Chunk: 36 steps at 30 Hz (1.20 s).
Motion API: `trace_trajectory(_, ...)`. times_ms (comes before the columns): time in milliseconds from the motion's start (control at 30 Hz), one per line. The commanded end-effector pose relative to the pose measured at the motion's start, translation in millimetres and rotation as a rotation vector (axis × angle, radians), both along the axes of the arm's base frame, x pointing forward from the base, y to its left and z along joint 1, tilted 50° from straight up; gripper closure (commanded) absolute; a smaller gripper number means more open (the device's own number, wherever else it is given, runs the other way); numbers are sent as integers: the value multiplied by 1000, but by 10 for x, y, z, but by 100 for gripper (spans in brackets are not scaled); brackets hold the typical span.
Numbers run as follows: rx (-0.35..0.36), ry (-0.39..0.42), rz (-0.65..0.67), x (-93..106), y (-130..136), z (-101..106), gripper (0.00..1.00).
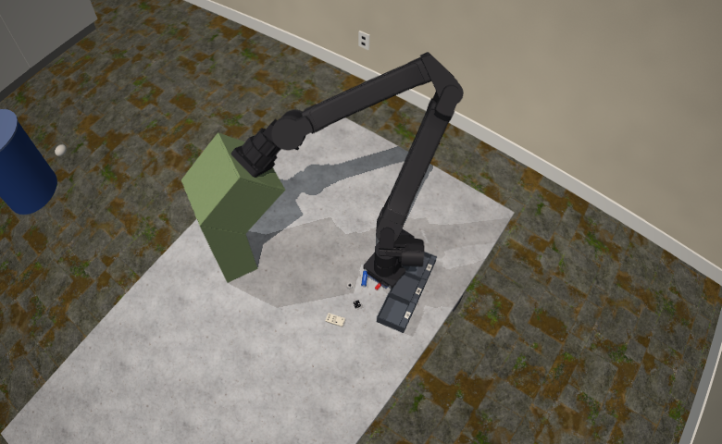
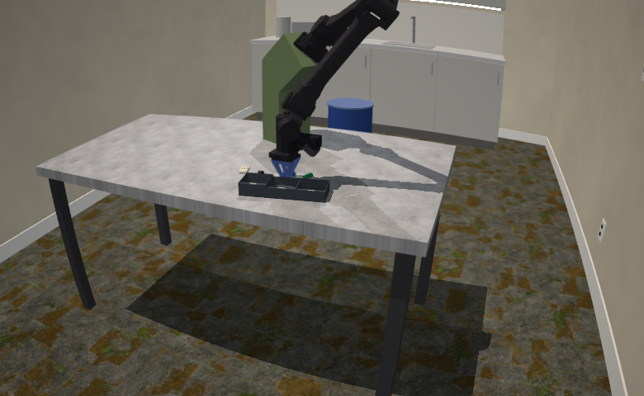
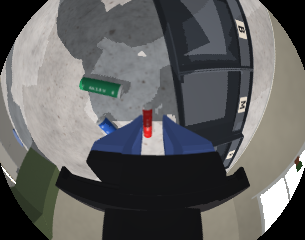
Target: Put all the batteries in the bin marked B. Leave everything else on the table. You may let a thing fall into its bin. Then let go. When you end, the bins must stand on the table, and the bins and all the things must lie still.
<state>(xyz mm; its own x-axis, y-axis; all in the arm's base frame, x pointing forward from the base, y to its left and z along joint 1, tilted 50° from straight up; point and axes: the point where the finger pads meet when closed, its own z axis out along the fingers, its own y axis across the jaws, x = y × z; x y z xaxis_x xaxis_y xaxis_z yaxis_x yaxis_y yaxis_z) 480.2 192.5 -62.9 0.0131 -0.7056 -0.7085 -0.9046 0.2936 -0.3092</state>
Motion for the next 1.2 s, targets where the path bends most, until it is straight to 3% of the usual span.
trace_trajectory(0, -2, 43, 7, -193, 44, -204, 76)
trace_trajectory(200, 2, 18, 9, -81, 69, -165, 76)
trace_trajectory(567, -3, 44, 8, -114, 72, -185, 76)
trace_trajectory(1167, 1, 20, 10, -29, 100, -49, 76)
